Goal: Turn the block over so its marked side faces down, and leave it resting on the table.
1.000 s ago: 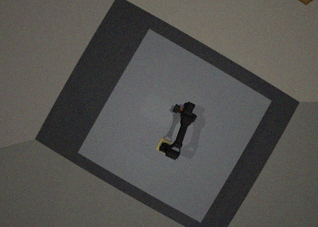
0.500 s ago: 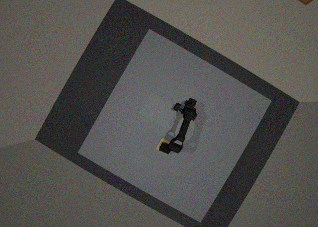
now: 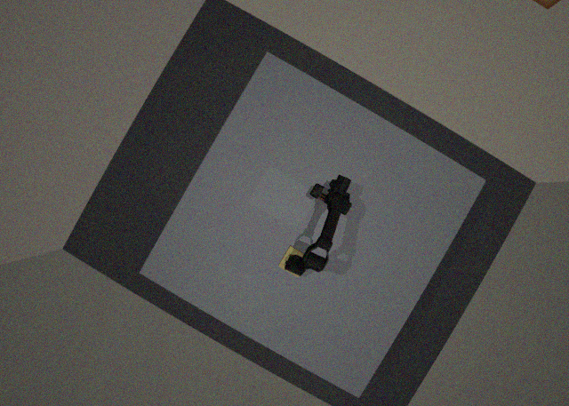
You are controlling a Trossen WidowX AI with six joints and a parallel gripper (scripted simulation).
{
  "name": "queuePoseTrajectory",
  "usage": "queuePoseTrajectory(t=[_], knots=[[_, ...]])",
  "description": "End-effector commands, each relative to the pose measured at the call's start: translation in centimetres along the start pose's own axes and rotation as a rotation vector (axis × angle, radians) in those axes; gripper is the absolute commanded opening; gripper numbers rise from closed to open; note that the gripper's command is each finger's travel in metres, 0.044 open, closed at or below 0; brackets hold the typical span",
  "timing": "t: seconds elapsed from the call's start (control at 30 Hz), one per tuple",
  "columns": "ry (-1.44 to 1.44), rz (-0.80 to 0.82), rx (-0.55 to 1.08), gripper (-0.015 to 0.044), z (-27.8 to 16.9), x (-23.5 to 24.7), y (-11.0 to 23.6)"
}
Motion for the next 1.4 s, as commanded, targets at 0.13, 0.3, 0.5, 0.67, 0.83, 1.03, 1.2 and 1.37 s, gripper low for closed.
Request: queuePoseTrajectory(t=[0.13, 0.3, 0.5, 0.67, 0.83, 1.03, 1.2, 1.37], knots=[[0.003, 0.001, 0.009, 0.0440, 0.0, 0.0, -1.5], [0.003, 0.001, 0.009, 0.0440, 0.0, 0.0, -2.3], [0.004, 0.001, 0.008, 0.0440, -0.1, 0.0, -3.2], [0.004, 0.001, 0.008, 0.0361, -0.1, 0.0, -3.3], [0.004, 0.001, 0.008, 0.0269, -0.1, 0.0, -3.3], [0.004, 0.001, 0.008, 0.0229, -0.1, 0.0, -3.3], [0.004, 0.001, 0.008, 0.0196, -0.1, 0.0, -3.3], [0.004, 0.001, 0.008, 0.0163, -0.1, 0.0, -3.3]])
Point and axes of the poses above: the point midway between the two fingers, 35 mm back from their tips, its own y axis back along the fingers, its own x axis across the jaws, z = x × y, the point moved 7 cm from there along y, back along the fingers, and after that the axes turned 5 degrees about -y, right-handed, at the moved point
